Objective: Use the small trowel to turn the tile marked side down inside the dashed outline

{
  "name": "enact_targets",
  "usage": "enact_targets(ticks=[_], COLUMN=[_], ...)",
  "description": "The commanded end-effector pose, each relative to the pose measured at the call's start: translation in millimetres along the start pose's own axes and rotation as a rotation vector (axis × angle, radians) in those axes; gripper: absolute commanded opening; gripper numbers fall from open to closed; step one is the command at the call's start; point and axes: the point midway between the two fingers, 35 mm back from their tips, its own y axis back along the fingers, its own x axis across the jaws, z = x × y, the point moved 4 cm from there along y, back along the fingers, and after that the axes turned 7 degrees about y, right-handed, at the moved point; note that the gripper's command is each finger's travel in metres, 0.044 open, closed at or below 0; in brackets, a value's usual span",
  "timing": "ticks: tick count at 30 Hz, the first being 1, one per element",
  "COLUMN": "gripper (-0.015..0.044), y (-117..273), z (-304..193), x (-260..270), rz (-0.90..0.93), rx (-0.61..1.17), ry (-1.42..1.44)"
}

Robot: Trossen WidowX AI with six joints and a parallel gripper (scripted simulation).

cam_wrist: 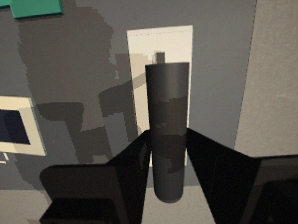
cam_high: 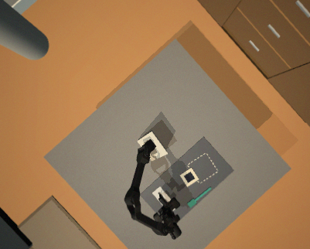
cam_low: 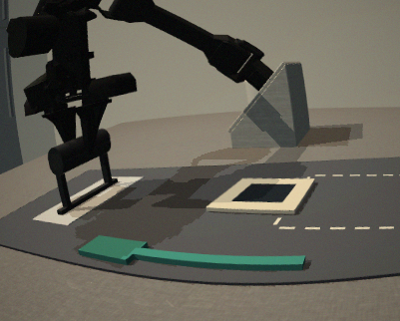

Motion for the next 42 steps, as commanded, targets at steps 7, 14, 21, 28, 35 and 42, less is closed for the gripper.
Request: enact_targets(ticks=[7,14,21,28,35,42], gripper=[0.013,0.013,0.013,0.013,0.0235,0.027], y=[-0.4,-0.4,-0.4,-0.4,-0.4,-0.4], z=[-0.5,-0.5,-0.5,-0.5,-0.5,-0.5], x=[0.4,0.4,0.5,0.5,0.5,0.5], rz=[0.0,0.001,0.001,0.001,0.001,0.001], rx=[0.003,0.003,0.003,0.003,0.003,0.003], ry=[0.296,0.5,0.704,0.833,0.833,0.833])
